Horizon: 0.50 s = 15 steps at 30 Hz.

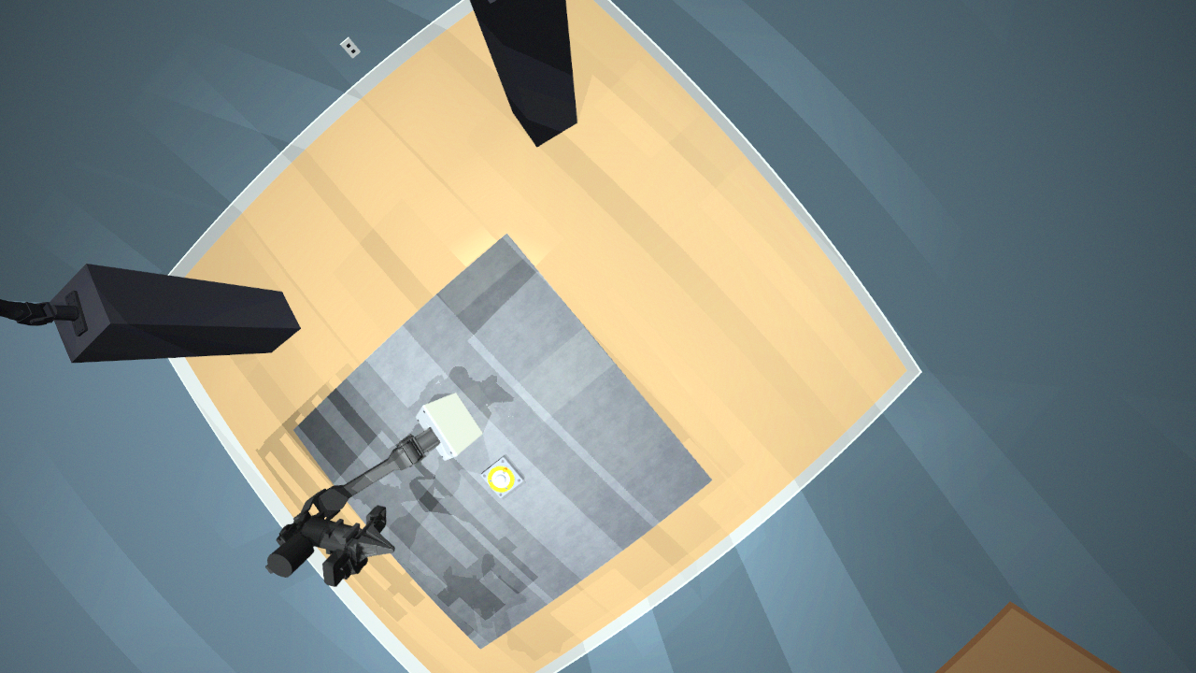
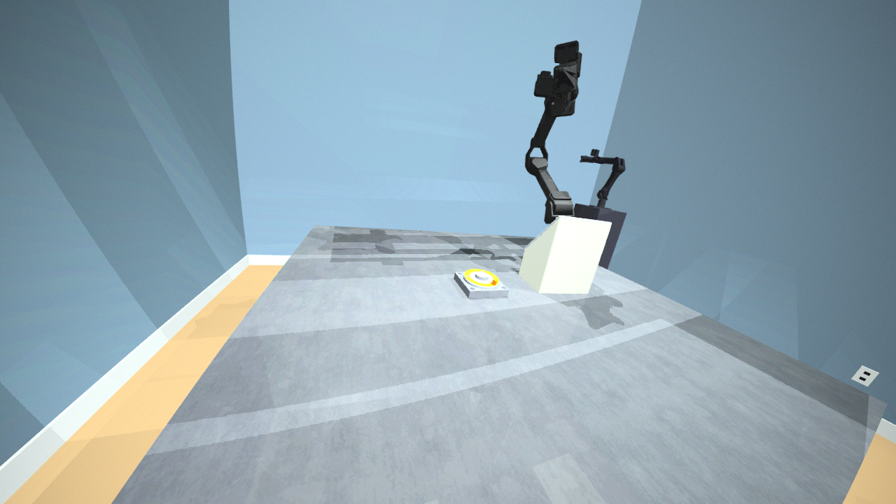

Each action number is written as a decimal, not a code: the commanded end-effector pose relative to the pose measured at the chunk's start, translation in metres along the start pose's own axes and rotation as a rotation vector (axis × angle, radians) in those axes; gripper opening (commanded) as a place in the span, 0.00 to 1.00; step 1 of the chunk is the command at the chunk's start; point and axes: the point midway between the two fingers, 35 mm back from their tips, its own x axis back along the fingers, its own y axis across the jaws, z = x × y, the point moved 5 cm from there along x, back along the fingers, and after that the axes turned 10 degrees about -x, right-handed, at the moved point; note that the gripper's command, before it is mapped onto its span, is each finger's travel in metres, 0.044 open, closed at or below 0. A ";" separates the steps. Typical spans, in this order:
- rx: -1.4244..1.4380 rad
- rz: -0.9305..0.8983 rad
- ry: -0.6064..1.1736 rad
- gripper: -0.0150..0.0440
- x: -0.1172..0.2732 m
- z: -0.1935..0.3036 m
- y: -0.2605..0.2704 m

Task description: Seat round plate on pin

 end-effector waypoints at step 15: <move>0.590 0.856 -0.189 0.25 -0.212 -0.098 -0.183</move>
